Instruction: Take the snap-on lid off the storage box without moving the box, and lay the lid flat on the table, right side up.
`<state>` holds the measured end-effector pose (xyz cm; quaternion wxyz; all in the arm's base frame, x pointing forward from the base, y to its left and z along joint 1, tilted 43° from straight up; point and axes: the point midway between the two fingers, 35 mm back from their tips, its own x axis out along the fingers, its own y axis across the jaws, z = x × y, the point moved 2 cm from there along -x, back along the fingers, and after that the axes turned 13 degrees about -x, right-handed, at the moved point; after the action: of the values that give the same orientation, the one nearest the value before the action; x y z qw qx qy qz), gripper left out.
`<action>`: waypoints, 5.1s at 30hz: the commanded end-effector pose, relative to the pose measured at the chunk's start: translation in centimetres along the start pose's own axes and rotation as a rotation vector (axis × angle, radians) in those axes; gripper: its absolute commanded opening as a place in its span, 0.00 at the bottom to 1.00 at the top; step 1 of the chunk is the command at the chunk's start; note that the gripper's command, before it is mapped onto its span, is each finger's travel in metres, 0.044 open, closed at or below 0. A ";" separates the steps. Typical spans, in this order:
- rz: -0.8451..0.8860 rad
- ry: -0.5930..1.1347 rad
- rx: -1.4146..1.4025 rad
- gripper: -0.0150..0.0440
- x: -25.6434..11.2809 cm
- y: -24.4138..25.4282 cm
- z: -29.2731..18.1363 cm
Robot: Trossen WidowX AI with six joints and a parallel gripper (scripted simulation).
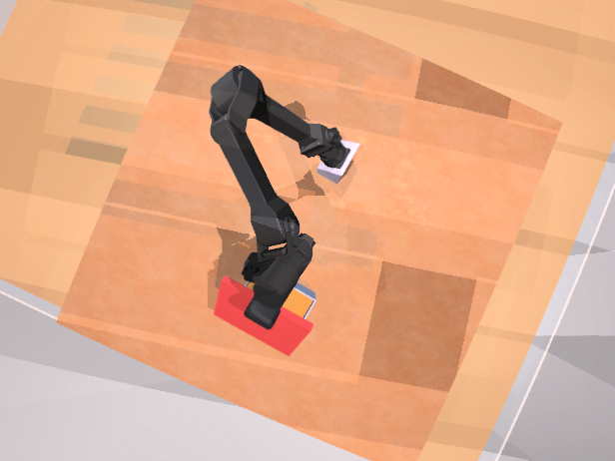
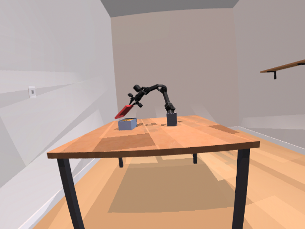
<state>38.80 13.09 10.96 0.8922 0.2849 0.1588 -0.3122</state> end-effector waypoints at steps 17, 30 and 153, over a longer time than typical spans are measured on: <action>0.014 0.004 0.000 0.25 -0.6 -0.9 3.8; 0.013 0.003 -0.001 0.25 -0.8 -1.7 6.3; 0.013 -0.004 -0.007 0.25 -2.4 -8.9 27.3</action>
<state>34.07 -8.09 30.16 0.8932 0.2834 0.1561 -0.3124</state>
